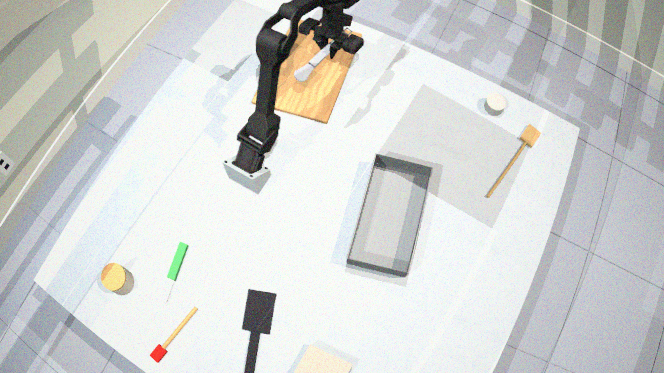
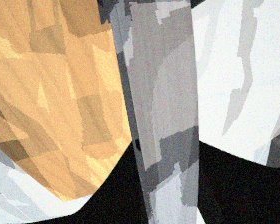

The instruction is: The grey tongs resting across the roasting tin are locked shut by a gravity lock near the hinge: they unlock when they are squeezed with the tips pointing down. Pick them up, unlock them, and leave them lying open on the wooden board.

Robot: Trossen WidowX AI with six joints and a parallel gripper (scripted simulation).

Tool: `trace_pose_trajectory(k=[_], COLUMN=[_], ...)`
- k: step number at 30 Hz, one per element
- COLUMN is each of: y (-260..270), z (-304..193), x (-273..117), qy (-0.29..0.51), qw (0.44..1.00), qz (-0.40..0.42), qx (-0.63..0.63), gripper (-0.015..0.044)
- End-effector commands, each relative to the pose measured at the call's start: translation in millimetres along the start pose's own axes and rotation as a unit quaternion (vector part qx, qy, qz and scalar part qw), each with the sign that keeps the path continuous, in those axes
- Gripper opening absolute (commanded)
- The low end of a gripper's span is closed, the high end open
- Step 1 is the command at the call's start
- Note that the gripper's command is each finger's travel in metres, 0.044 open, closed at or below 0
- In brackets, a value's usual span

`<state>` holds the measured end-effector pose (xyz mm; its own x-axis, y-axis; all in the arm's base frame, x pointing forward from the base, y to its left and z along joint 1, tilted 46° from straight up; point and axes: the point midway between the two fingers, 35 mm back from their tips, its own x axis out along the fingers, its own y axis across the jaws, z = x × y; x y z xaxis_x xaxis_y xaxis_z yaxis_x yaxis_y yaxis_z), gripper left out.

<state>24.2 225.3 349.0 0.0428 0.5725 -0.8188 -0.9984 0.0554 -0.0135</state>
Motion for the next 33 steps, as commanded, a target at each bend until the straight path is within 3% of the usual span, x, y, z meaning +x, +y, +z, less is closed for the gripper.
trace_pose_trajectory(k=[1, 33], y=[7.5, 65.0], z=[-1.6, -11.6], x=[-7.2, -47.8], qy=[-0.013, -0.103], qw=[1.000, 0.989], qz=[-0.003, 0.015], qx=[-0.010, -0.103], gripper=[-0.0150, -0.0150])
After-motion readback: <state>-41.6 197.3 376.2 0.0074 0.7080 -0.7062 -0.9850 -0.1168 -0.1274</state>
